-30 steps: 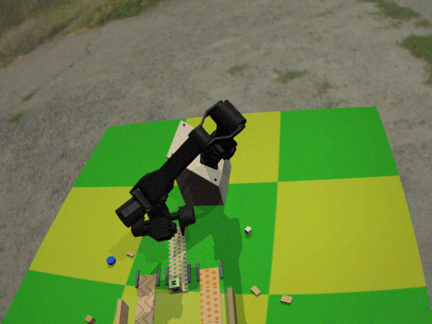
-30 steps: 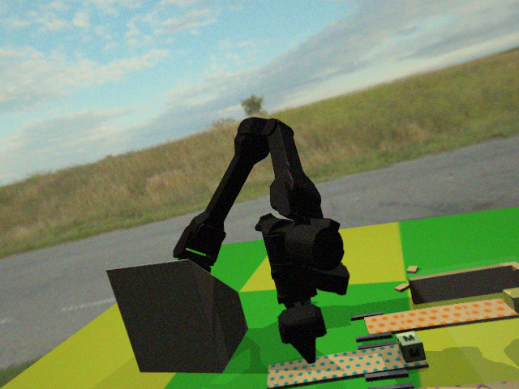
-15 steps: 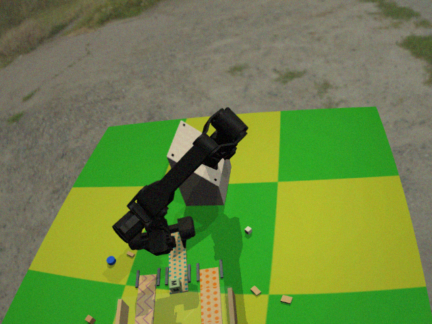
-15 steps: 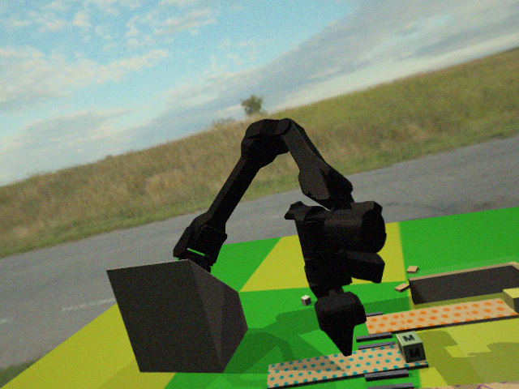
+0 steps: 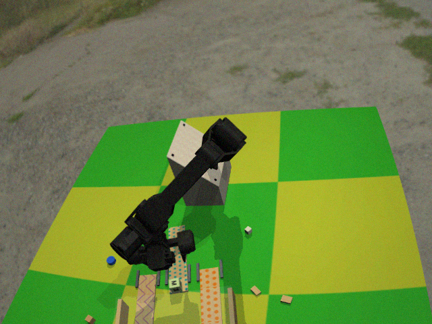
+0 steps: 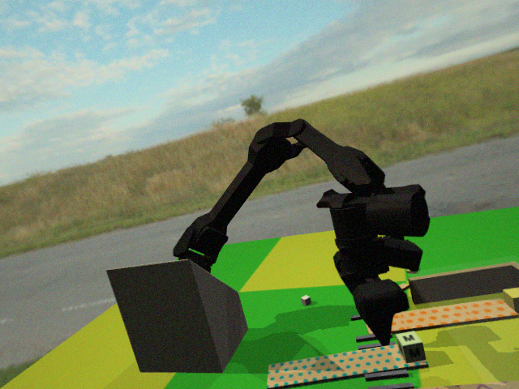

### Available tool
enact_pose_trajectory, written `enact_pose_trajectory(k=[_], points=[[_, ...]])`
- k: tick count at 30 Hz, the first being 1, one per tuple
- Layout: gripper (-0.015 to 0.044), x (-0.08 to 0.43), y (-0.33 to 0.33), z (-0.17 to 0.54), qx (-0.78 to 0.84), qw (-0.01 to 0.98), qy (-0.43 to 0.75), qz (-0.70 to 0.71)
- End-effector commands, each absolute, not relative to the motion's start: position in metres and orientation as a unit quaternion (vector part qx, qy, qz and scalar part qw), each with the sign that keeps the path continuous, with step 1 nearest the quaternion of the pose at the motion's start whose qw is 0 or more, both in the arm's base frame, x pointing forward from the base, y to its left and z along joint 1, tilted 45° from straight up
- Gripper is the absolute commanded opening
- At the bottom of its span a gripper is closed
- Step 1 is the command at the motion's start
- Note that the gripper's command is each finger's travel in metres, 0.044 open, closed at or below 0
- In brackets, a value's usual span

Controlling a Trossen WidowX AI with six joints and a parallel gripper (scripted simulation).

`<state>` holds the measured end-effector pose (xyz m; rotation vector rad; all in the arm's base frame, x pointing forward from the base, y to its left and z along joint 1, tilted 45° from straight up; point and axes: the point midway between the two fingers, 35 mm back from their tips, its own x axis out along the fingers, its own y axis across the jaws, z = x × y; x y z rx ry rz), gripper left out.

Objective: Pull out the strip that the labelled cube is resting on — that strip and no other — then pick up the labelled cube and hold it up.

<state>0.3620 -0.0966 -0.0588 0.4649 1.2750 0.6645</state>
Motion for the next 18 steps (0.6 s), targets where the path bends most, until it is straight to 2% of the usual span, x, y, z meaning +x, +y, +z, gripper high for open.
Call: enact_pose_trajectory(k=[1,10,17,18], points=[[0.044,0.377,-0.096,-0.055,0.215,0.726,0.579,0.302],[0.044,0.407,-0.094,-0.047,0.215,0.727,0.578,0.302],[0.0256,0.409,-0.088,-0.053,0.215,0.727,0.578,0.302],[0.025,0.409,-0.087,-0.055,0.215,0.727,0.578,0.302]])
